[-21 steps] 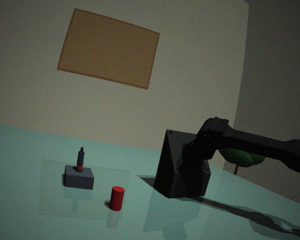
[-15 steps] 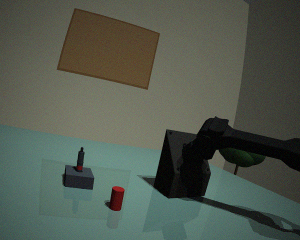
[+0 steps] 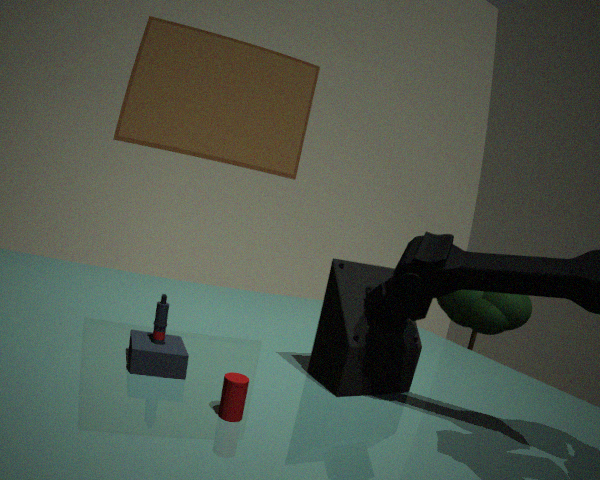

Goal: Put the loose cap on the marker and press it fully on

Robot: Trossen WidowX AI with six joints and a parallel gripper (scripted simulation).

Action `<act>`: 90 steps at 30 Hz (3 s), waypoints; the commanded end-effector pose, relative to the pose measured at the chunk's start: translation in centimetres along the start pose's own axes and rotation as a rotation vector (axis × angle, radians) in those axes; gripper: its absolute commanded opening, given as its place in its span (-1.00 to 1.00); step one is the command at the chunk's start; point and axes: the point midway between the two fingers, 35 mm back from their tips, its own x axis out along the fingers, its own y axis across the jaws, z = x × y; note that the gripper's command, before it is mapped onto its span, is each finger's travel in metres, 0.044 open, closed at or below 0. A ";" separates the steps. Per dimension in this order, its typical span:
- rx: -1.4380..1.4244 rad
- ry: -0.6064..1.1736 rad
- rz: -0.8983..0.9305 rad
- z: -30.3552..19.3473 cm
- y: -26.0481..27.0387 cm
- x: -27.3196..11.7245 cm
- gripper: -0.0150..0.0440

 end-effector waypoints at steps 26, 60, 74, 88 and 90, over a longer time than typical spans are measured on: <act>1.010 0.625 1.207 -4.7 40.7 -23.1 0.31; 1.632 2.351 2.681 19.5 33.6 -58.3 0.31; 1.635 2.350 2.681 23.0 34.0 -59.3 0.31; 1.633 2.350 2.680 25.3 33.9 -60.6 0.31; 1.632 2.350 2.680 25.6 33.9 -60.7 0.31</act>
